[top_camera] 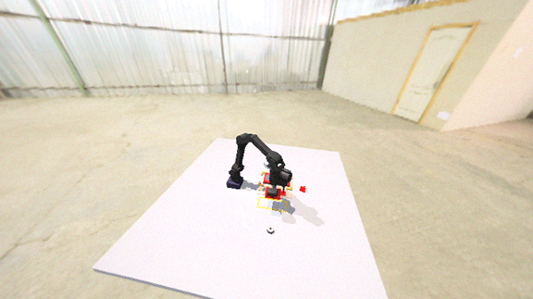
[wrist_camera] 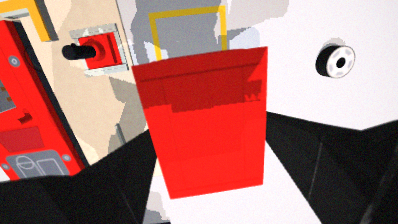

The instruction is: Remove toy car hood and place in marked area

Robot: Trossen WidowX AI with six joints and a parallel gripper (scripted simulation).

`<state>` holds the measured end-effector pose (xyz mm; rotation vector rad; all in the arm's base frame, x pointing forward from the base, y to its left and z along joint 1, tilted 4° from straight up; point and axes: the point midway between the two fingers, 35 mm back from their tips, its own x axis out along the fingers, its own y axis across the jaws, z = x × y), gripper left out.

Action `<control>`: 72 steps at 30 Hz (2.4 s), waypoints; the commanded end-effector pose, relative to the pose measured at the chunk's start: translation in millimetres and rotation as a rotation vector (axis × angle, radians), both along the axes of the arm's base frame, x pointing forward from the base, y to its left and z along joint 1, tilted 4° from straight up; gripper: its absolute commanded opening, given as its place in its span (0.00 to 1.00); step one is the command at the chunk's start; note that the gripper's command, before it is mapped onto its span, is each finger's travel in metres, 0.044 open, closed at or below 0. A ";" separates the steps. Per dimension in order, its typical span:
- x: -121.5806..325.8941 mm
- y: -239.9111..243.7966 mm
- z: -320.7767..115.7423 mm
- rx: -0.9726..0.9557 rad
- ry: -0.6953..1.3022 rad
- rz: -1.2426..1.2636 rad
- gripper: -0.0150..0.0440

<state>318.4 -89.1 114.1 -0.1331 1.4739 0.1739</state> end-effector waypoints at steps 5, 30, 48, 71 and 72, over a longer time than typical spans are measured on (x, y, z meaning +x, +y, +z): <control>0.1 1.1 -7.8 0.007 0.003 0.003 0.25; 2.6 1.7 -26.9 0.007 0.003 0.003 0.25; 3.6 2.3 -40.7 0.007 0.003 0.003 0.25; 3.9 3.4 -58.1 0.007 0.003 0.003 0.25; 3.9 3.5 -58.9 0.007 0.003 0.003 0.25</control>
